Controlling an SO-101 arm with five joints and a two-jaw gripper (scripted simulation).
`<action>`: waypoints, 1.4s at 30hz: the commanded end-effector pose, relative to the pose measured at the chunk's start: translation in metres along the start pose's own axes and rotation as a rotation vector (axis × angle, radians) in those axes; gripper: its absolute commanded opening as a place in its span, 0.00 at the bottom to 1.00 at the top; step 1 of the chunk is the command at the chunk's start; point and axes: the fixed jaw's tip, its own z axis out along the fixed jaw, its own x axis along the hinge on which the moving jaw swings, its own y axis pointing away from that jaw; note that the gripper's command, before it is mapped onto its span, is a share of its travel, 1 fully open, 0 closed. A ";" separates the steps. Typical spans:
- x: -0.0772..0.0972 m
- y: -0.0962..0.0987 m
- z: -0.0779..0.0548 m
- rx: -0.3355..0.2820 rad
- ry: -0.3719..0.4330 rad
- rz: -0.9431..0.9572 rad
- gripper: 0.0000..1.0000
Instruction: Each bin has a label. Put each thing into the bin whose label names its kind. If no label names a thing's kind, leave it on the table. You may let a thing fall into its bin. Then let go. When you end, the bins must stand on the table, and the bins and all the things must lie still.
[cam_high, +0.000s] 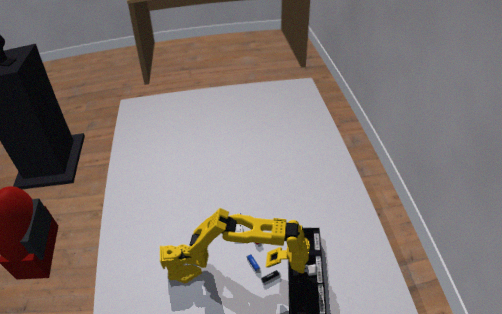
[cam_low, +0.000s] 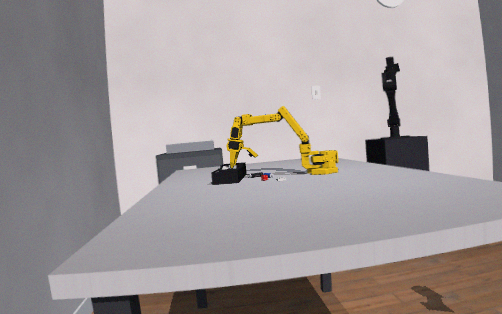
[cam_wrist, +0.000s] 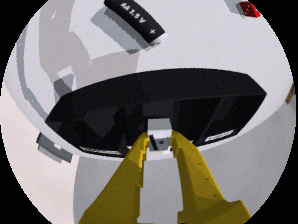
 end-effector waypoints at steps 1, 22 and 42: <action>0.011 0.003 -0.015 -0.002 0.081 0.001 0.00; 0.009 0.003 -0.008 -0.002 0.081 0.001 0.00; 0.008 0.003 -0.002 -0.002 0.081 0.001 0.00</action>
